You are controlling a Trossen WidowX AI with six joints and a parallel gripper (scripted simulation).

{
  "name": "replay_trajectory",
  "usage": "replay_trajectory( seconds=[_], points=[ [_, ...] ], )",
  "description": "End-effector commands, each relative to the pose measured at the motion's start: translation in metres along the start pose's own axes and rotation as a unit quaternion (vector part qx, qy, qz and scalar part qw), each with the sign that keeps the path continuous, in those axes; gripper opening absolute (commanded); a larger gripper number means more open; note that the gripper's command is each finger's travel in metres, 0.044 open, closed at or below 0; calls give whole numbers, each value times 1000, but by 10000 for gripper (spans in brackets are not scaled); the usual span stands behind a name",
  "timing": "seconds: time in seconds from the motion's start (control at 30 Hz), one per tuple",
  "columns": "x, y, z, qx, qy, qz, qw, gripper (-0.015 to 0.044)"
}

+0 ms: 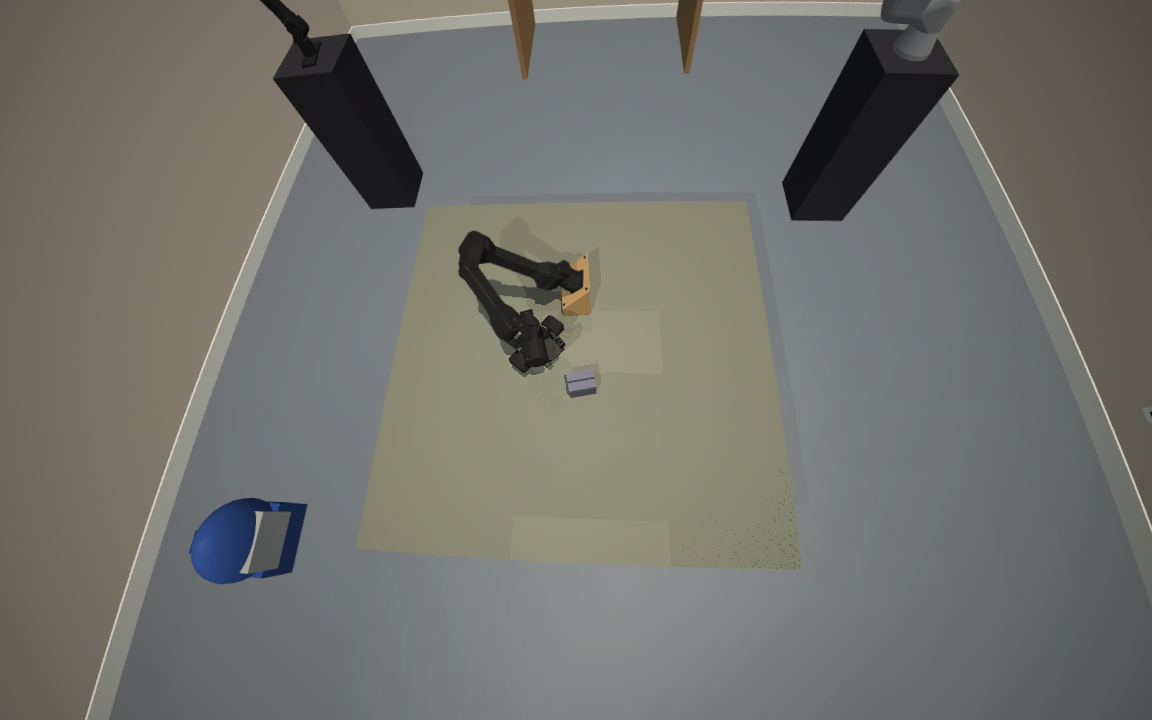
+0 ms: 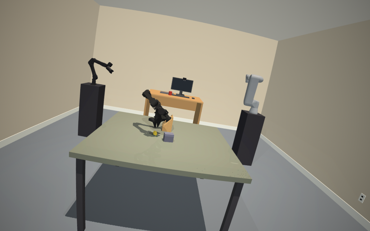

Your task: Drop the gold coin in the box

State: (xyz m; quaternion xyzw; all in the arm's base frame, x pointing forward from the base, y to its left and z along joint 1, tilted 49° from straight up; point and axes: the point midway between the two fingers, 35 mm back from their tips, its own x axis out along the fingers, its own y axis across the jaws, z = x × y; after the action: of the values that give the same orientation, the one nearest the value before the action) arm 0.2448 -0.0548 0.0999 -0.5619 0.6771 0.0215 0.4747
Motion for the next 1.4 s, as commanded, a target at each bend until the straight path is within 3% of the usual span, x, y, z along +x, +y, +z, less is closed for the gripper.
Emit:
replay_trajectory(
  seconds=[0.0, 1.37],
  points=[
    [8, 0, -2, -2, 1, -4, 1000, 161],
    [76, 0, -5, -2, 2, -5, 1000, 161]
  ],
)
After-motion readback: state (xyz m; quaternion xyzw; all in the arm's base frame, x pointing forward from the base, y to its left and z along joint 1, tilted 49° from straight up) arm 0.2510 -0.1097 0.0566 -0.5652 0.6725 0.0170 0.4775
